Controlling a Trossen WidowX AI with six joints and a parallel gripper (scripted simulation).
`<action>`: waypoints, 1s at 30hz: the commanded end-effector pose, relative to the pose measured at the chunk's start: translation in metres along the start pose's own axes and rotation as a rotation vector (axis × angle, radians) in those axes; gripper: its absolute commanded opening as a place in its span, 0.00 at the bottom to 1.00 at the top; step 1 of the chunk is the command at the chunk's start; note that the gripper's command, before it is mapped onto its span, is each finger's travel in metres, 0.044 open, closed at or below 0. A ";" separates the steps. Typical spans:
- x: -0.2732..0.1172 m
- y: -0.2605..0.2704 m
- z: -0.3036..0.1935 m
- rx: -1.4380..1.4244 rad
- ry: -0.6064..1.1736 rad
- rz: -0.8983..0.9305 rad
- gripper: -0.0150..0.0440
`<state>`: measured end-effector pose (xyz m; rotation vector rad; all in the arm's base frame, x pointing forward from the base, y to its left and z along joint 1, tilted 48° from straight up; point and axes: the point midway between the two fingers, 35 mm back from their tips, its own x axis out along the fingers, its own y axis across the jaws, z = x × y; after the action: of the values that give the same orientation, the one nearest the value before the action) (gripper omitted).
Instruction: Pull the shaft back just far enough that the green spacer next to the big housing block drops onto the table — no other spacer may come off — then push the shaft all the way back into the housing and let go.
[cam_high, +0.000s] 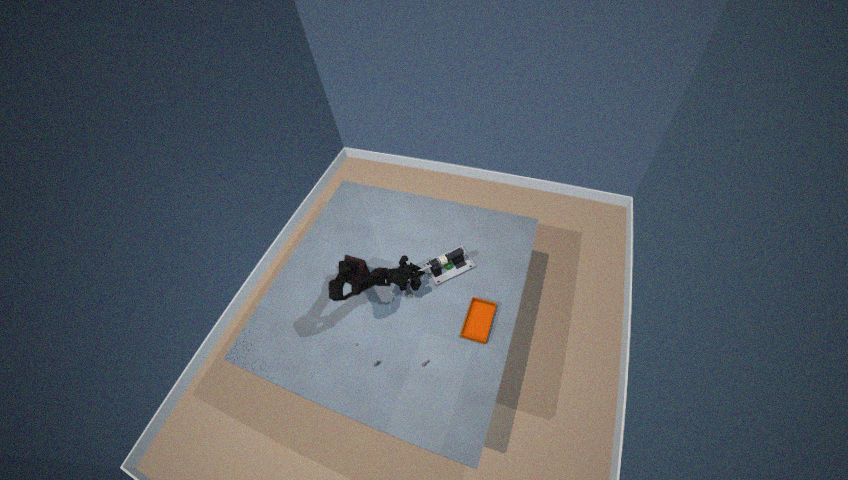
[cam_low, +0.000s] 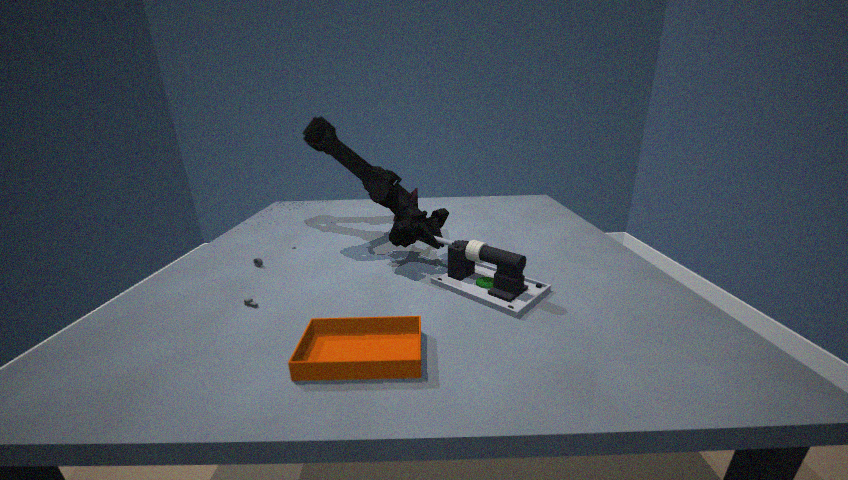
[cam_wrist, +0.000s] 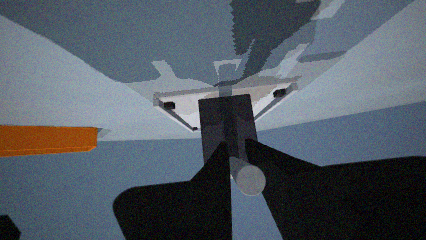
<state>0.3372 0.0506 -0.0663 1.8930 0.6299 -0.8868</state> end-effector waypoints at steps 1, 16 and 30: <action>0.002 0.000 -0.002 0.003 0.002 -0.001 0.25; 0.007 0.000 -0.005 0.003 0.003 -0.001 0.25; 0.012 0.000 -0.007 0.003 0.003 -0.001 0.25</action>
<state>0.3453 0.0565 -0.0722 1.8941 0.6293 -0.8858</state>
